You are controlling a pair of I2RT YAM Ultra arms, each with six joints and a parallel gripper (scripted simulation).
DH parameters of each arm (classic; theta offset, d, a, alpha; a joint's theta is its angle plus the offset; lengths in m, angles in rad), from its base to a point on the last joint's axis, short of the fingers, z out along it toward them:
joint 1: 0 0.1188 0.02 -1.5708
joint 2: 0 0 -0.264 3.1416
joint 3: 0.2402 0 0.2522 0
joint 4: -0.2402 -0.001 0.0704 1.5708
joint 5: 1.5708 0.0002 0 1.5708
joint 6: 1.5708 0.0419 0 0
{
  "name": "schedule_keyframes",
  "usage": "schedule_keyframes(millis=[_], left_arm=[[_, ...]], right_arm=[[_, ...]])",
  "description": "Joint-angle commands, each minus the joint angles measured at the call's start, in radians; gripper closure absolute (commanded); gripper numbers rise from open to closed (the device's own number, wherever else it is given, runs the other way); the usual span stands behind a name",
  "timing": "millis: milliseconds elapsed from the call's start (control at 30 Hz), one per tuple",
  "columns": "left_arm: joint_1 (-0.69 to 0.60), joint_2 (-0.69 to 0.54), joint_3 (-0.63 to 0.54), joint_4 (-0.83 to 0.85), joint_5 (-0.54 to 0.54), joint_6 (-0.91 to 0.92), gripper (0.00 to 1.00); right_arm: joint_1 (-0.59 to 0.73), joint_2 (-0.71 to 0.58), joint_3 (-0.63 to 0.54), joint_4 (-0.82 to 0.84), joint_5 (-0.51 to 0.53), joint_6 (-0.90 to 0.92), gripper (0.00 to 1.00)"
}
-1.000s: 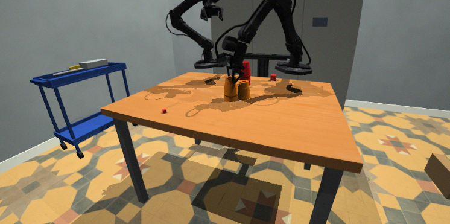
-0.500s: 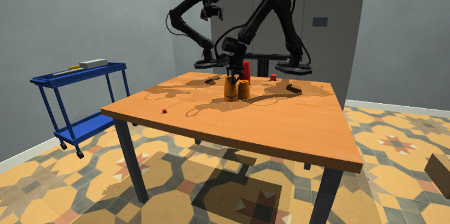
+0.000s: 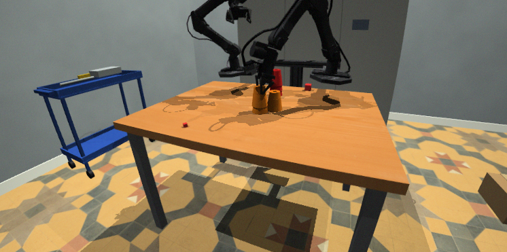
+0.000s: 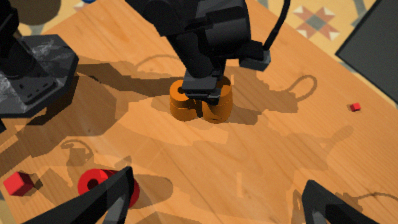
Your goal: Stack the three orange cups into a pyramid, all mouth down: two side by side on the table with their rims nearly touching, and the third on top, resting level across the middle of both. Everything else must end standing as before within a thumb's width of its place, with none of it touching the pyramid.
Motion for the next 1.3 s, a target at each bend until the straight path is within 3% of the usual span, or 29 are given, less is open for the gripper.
schedule_keyframes(millis=[0,67,233,367,400,1267], left_arm=[[-0.004,-0.036,-0.003,0.02,0.007,0.009,0.42],[-0.004,-0.04,-0.014,0.023,0.008,0.01,0.47],[-0.003,-0.045,-0.023,0.026,0.008,0.011,0.47],[-0.003,-0.051,-0.015,0.01,0.008,0.01,0.93],[-0.004,-0.053,-0.013,-0.006,0.007,0.009,1.0],[-0.029,-0.181,0.103,-0.238,-0.01,-0.022,1.0]], right_arm=[[0.004,0.007,-0.002,-0.012,0.018,0.007,0.0],[0.004,0.007,-0.002,-0.012,0.018,0.007,0.0],[0.004,0.007,-0.002,-0.012,0.018,0.007,0.0],[0.004,0.007,-0.002,-0.012,0.018,0.007,0.0],[0.004,0.007,-0.002,-0.012,0.018,0.007,0.0],[0.004,0.007,-0.002,-0.012,0.018,0.007,0.0]])
